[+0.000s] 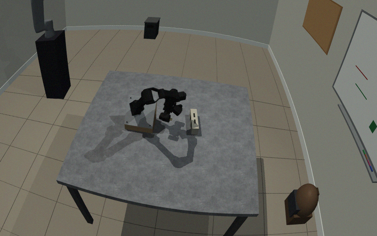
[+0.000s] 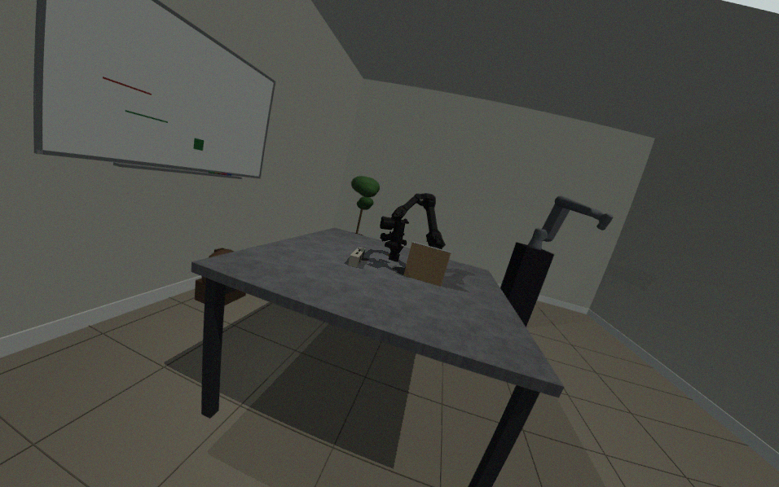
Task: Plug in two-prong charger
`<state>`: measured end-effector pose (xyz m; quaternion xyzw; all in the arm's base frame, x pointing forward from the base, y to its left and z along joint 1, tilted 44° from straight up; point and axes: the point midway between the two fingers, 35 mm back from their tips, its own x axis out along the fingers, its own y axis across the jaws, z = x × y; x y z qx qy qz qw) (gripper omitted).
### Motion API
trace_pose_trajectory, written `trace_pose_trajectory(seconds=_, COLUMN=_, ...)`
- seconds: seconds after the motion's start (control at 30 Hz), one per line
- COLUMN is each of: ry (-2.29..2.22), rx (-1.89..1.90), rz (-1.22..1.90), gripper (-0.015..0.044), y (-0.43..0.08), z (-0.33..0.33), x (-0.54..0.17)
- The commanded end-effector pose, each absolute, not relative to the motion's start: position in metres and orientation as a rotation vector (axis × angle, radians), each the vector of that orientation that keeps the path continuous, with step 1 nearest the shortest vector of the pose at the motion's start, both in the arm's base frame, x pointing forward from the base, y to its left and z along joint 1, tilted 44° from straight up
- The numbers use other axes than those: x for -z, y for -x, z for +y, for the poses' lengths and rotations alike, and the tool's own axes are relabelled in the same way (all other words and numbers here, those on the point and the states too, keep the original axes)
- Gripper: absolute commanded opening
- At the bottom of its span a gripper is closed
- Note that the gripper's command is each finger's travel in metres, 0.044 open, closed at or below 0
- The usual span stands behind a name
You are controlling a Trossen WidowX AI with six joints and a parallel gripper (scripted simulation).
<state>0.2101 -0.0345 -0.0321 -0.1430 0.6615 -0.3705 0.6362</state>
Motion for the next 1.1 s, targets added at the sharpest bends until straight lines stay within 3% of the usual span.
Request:
trace_pose_trajectory(seconds=0.0, ry=0.347, rx=0.824, rz=1.516, gripper=0.0, y=-0.219, z=-0.036, x=0.034)
trace_pose_trajectory(seconds=1.07, ry=0.547, rx=0.647, rz=1.619, gripper=0.0, y=-0.273, z=-0.064, x=0.06)
